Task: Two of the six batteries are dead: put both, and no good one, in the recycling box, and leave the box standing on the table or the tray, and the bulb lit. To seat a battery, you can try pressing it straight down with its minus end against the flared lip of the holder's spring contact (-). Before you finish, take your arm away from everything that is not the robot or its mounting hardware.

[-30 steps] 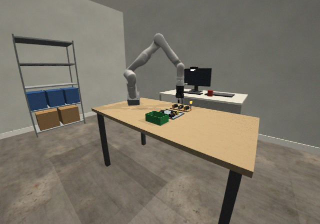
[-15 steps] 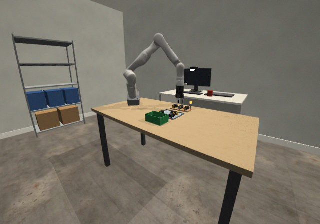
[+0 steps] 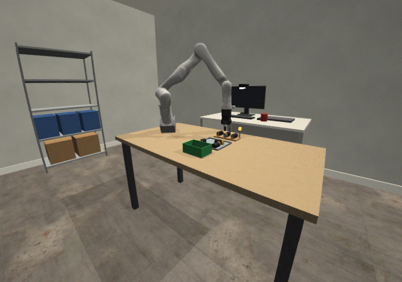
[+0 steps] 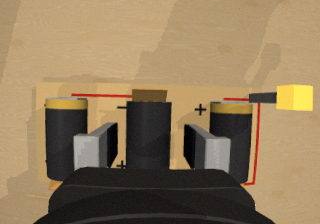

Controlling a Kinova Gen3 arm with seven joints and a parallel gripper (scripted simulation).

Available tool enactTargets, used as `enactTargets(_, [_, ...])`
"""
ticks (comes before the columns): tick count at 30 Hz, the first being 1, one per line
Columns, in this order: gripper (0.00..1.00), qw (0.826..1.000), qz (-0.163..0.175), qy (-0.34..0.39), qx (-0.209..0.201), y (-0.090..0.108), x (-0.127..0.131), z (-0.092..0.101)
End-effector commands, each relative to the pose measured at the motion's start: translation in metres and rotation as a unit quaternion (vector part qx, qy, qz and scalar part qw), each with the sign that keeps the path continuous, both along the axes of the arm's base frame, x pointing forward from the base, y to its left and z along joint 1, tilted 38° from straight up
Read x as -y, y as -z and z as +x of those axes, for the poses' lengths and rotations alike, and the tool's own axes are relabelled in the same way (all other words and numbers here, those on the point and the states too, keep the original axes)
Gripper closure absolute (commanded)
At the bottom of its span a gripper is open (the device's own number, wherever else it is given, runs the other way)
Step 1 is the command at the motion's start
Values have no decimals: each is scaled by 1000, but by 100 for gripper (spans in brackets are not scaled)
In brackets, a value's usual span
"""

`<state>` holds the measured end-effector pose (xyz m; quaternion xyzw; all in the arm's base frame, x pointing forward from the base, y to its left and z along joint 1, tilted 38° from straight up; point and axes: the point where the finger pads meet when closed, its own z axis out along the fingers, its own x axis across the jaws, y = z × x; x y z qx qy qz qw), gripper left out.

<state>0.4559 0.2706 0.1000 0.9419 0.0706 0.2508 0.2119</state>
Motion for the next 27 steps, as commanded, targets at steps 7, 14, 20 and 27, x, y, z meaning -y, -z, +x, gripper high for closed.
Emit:
enactTargets(7, [10, 1000, -4, 6, -1, 17, 13, 11])
enactTargets(14, [10, 1000, -4, 6, -1, 19, 14, 12])
enactTargets(20, [10, 1000, -4, 6, -1, 25, 17, 16])
enactTargets(27, [10, 1000, -4, 6, -1, 25, 17, 16])
